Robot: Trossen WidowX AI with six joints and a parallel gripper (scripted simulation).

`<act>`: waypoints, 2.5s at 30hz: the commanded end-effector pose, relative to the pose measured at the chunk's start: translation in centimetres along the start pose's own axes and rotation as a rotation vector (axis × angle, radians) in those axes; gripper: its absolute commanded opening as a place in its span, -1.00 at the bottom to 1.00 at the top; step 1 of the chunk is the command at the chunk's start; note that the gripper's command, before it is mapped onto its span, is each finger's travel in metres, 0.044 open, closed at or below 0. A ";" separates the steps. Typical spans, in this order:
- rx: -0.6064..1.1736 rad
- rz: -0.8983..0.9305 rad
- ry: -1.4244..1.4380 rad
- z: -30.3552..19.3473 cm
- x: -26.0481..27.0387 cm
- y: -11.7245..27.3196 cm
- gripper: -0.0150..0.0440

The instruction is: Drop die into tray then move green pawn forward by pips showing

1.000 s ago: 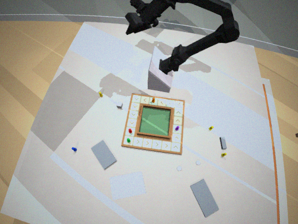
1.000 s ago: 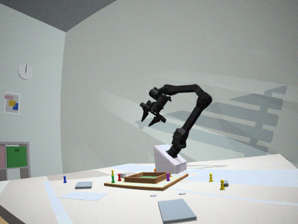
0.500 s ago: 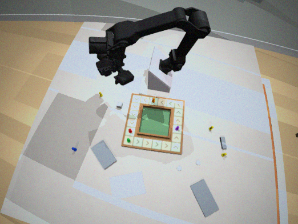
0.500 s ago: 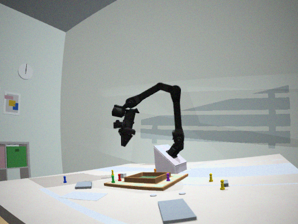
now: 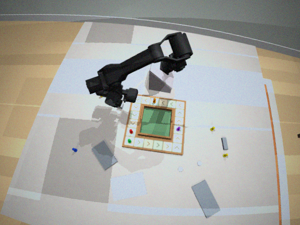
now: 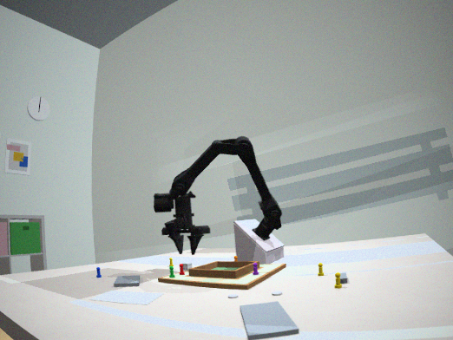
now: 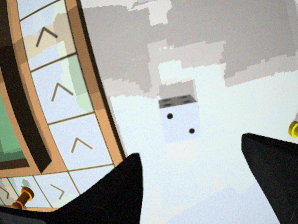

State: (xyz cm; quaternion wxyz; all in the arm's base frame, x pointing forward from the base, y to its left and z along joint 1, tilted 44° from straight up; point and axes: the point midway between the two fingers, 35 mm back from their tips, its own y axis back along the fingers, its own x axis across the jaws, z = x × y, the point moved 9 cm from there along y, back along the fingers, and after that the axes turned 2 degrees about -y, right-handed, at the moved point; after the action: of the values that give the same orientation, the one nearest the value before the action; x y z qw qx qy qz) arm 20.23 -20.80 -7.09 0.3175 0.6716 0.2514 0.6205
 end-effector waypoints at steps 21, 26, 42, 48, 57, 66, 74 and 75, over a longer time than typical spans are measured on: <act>-0.005 0.000 0.018 0.4 0.3 -3.6 0.44; -0.005 0.001 0.018 0.4 0.3 -4.4 0.44; -0.005 0.001 0.018 0.4 0.3 -4.7 -0.23; -0.032 -0.041 0.053 0.8 0.3 -3.8 -0.49; -0.022 -0.034 0.039 0.9 -0.1 0.2 -0.49; -0.004 -0.007 0.017 -0.1 -0.1 7.1 -0.49; -0.003 -0.009 -0.049 0.3 0.7 7.6 -0.49; -0.004 -0.010 -0.075 0.5 1.1 7.5 -0.49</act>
State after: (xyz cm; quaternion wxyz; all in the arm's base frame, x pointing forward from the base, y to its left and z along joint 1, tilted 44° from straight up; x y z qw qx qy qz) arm 19.87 -25.60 -1.43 0.3251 0.6801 0.2462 0.6092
